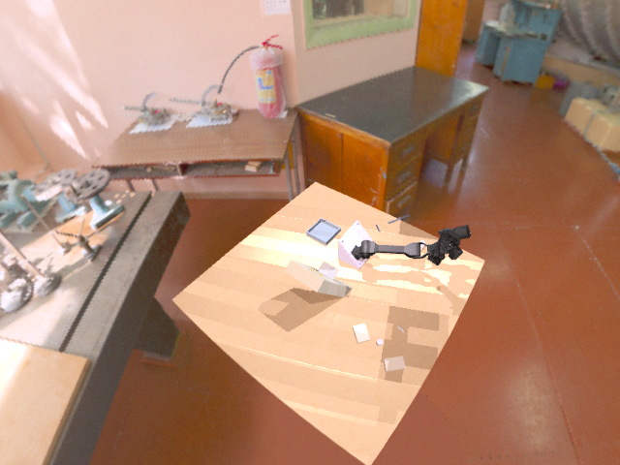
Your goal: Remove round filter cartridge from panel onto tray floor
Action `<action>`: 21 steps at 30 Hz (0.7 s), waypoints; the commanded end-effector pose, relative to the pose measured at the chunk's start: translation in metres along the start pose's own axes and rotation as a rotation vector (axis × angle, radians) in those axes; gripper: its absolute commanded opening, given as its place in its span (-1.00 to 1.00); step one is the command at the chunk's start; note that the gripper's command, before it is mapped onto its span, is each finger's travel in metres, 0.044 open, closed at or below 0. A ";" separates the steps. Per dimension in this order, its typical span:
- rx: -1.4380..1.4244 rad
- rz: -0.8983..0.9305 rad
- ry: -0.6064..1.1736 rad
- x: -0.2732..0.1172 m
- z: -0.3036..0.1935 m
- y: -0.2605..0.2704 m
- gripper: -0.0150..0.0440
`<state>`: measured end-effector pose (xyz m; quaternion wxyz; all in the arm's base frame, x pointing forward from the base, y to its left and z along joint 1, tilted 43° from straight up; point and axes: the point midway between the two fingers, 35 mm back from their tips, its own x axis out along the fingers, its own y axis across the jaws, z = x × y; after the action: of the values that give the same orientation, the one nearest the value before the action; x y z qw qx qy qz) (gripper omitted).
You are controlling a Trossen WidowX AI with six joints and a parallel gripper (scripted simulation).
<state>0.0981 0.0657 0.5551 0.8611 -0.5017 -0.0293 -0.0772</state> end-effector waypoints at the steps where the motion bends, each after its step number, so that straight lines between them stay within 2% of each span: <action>1: 0.181 0.077 0.057 0.035 -0.053 -0.005 -0.12; 10: 0.615 0.187 0.217 0.100 -0.171 0.007 -0.12; 21: 1.252 0.377 0.431 0.145 -0.322 0.092 -0.12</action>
<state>0.2358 -0.1623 0.3838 0.9868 0.0151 0.1613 -0.0035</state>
